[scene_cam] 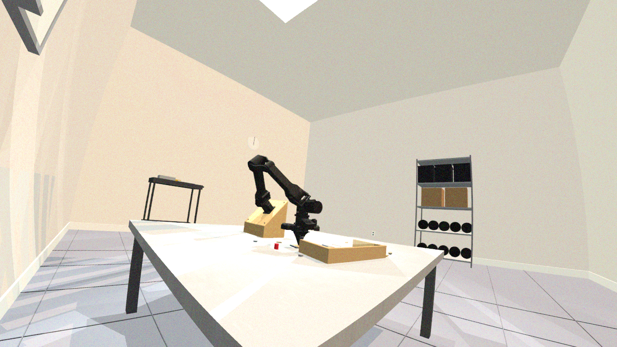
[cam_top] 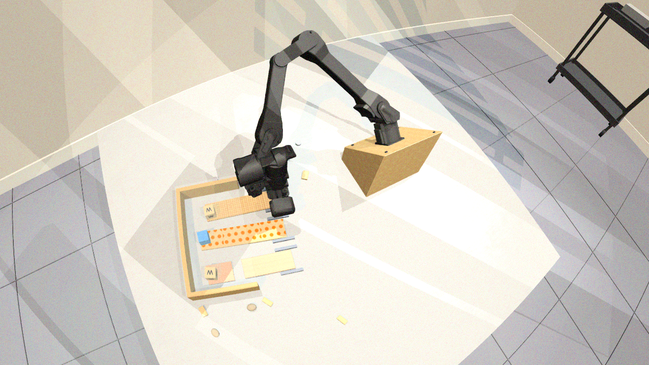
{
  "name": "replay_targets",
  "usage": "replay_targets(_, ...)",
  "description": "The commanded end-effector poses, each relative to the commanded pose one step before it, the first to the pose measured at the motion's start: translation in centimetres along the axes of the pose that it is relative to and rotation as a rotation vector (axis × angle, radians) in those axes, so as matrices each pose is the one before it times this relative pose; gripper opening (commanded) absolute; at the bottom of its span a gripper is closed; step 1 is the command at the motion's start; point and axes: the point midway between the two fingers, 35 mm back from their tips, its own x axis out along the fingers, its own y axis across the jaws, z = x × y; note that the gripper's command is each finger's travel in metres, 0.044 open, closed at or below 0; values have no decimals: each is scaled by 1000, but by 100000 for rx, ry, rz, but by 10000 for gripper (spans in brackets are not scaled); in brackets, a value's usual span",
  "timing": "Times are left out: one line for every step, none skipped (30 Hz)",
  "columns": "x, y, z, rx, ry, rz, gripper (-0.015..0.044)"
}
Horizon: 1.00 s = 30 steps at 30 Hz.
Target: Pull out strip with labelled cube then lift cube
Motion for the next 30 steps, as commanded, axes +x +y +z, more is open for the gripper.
replay_targets(285, 68, -1202, -772, 1415, -438, 0)
replay_targets(7, 6, -164, -7, 7, 0, 0)
replay_targets(7, 6, -167, -7, 7, 0, 0)
replay_targets(7, 6, -160, -7, 7, 0, 0)
replay_targets(7, 5, -160, -7, 7, 0, 0)
replay_targets(7, 5, -157, -6, 6, 0, 0)
replay_targets(7, 5, -158, -6, 6, 0, 0)
replay_targets(7, 5, -155, -6, 6, 0, 0)
replay_targets(7, 5, -156, -6, 6, 0, 0)
replay_targets(6, 5, -152, -6, 6, 0, 0)
replay_targets(6, 5, -154, -6, 6, 0, 0)
replay_targets(6, 5, -150, -6, 6, 0, 0)
replay_targets(6, 5, -152, -6, 6, 0, 0)
replay_targets(6, 5, -148, -6, 6, 0, 0)
replay_targets(6, 5, -150, -6, 6, 0, 0)
replay_targets(6, 5, -145, -6, 6, 0, 0)
replay_targets(6, 5, -148, -6, 6, 0, 0)
replay_targets(6, 5, -143, -6, 6, 0, 0)
replay_targets(6, 5, -147, -6, 6, 0, 0)
replay_targets(4, 5, -141, -6, 6, 0, 0)
replay_targets(4, 4, -145, -6, 6, 0, 0)
replay_targets(4, 5, -162, -6, 7, 0, 0)
replay_targets(4, 5, -167, -7, 7, 0, 0)
replay_targets(3, 5, -158, -6, 6, 0, 0)
replay_targets(2, 5, -158, -6, 6, 0, 0)
replay_targets(2, 5, -154, -6, 6, 0, 0)
replay_targets(2, 5, -155, -6, 6, 0, 0)
replay_targets(2, 5, -153, -6, 6, 0, 0)
replay_targets(2, 5, -155, -6, 6, 0, 0)
replay_targets(1, 5, -151, -6, 6, 0, 0)
